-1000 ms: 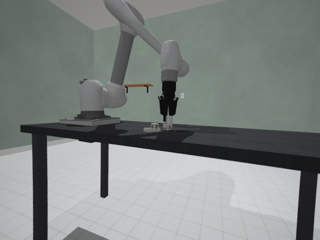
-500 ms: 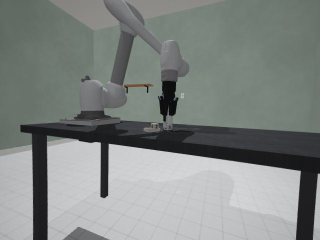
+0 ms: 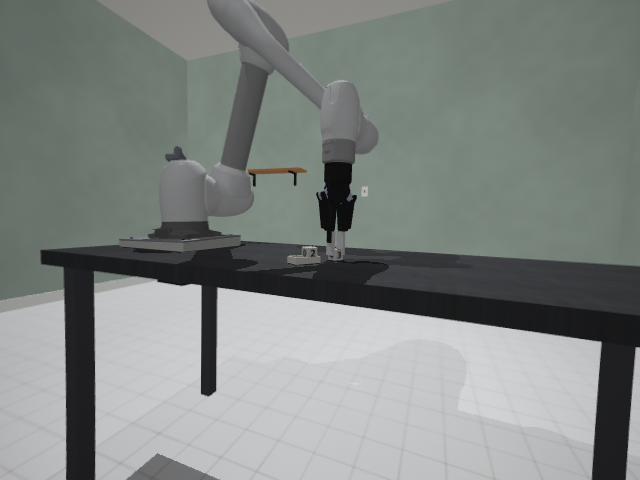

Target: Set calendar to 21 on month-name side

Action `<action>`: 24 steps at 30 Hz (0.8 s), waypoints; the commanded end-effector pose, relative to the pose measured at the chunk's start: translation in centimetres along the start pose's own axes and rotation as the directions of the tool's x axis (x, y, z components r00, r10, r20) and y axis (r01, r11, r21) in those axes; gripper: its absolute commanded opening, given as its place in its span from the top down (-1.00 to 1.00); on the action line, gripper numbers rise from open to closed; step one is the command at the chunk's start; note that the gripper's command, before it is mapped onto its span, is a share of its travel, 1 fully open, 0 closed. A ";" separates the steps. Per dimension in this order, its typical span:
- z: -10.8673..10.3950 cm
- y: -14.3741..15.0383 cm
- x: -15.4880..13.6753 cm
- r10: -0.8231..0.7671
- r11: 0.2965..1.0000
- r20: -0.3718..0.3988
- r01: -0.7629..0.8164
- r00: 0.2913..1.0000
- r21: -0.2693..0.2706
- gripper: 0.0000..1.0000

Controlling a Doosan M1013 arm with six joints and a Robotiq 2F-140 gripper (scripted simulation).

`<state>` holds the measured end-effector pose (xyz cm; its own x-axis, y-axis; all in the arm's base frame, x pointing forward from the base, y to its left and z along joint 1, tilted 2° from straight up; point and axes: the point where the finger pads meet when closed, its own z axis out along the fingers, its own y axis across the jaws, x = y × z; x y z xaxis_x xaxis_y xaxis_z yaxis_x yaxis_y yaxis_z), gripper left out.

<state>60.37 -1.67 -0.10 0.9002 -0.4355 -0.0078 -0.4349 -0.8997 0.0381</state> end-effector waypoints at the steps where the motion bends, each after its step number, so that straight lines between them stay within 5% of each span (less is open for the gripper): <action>1: 0.1 -0.2 -0.3 0.000 1.000 0.001 0.000 1.000 0.000 0.51; 24: 0.1 -0.2 -0.3 0.000 1.000 0.001 0.000 1.000 0.000 0.43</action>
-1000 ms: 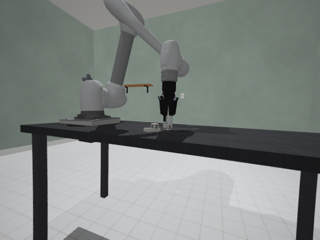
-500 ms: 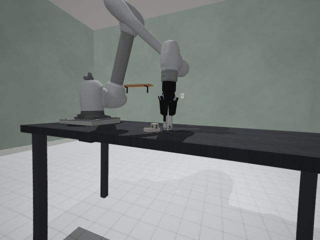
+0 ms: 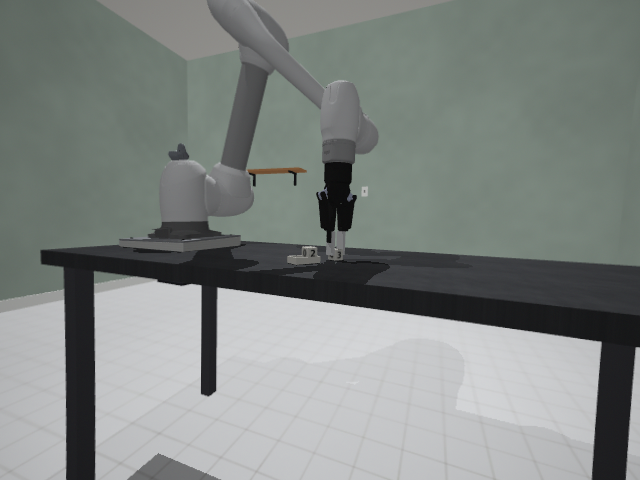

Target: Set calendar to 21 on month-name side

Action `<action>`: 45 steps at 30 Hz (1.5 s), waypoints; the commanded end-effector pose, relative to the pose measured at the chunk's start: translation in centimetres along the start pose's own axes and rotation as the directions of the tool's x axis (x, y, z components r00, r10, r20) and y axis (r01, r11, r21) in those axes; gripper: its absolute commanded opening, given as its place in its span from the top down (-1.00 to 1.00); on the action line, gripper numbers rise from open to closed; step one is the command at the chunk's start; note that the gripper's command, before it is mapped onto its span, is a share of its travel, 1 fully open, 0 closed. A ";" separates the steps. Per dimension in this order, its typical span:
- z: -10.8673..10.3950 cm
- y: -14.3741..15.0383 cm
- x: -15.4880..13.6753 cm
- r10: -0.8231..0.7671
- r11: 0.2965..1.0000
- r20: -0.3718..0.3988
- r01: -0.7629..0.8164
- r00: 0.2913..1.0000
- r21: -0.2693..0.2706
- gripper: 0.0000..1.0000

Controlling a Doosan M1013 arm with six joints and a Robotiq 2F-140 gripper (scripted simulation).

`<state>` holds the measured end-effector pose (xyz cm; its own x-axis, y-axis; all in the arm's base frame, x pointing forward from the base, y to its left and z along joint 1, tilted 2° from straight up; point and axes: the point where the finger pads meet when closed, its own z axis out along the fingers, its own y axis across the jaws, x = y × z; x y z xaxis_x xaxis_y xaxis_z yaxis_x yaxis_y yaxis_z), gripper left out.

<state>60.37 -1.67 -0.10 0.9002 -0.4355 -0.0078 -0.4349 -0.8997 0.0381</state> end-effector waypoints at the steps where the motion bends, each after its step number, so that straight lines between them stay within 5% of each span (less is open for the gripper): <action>1: 0.1 -0.2 -0.3 0.000 1.000 0.001 0.000 1.000 0.000 0.43; 25: -0.4 -0.2 -0.3 0.000 1.000 0.001 0.000 1.000 0.000 0.30; 31: -1.7 -0.2 -0.3 0.000 1.000 0.001 0.000 1.000 0.000 0.30; 45: -8.3 -0.2 -0.3 0.000 1.000 0.001 0.000 1.000 0.000 0.30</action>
<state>60.05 -1.56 6.56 0.8998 -0.4362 -0.0118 -0.4353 -0.8992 0.0439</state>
